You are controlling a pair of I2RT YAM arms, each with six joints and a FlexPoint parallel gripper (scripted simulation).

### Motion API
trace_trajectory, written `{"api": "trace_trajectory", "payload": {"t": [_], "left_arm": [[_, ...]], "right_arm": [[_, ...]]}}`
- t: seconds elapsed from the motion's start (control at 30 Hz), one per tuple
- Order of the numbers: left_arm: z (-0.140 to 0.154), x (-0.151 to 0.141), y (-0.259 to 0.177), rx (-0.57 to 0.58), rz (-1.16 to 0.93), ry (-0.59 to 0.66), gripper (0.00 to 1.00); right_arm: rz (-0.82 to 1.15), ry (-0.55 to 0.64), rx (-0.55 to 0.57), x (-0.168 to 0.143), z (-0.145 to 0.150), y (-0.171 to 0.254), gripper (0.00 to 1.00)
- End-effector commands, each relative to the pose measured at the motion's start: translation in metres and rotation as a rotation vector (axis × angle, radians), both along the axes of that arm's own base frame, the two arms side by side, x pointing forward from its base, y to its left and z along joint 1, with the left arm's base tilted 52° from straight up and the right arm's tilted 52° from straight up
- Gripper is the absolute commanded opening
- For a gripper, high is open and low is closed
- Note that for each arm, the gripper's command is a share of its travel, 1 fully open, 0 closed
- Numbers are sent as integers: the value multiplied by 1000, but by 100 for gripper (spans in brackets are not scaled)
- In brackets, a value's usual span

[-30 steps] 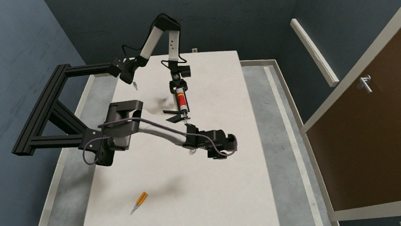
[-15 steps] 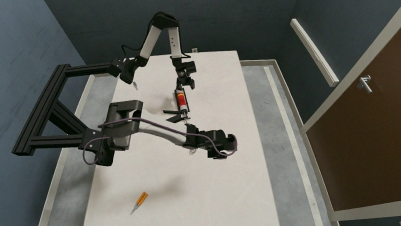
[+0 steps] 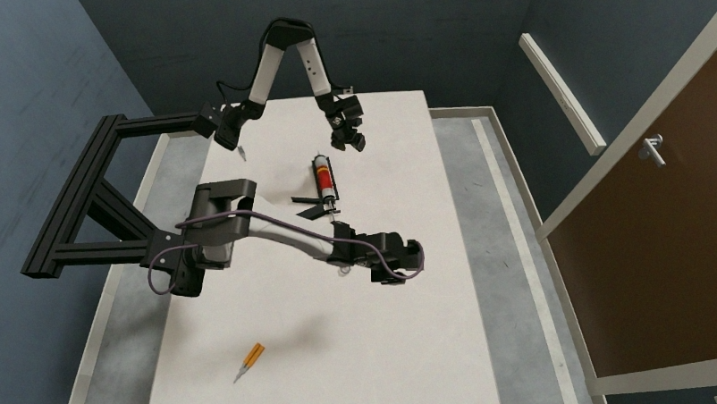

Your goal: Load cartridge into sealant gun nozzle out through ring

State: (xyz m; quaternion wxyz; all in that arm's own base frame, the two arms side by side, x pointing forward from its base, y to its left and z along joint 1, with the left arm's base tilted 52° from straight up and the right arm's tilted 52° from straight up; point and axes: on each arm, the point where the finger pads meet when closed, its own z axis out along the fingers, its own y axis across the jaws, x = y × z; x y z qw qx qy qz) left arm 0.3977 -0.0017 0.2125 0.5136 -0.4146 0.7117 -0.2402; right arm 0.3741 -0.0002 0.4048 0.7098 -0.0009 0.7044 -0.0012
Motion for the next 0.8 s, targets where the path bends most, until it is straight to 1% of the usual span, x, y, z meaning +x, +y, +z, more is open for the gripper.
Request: {"api": "trace_trajectory", "payload": {"t": [0.0,0.03,0.1,0.3,0.47,0.53,0.7,0.77], "left_arm": [[17,-1,-1,101,-72,-11,73],[24,-1,-1,127,-84,-24,73],[35,-1,-1,180,-106,-43,73],[73,-1,-1,345,-163,-109,73],[101,-4,-1,486,-206,-156,73],[101,-4,-1,486,-206,-156,73],[132,-9,0,632,-234,-210,73],[144,-12,0,690,-243,-229,73]], "right_arm": [[11,-6,2,0,2,3,52],[16,14,3,4,-6,5,52],[17,27,4,6,-11,5,52],[19,13,5,6,-6,6,52],[20,20,5,7,-9,6,52],[20,20,5,7,-9,6,52],[9,25,6,6,-11,3,52],[8,3,6,6,-1,2,52]]}}
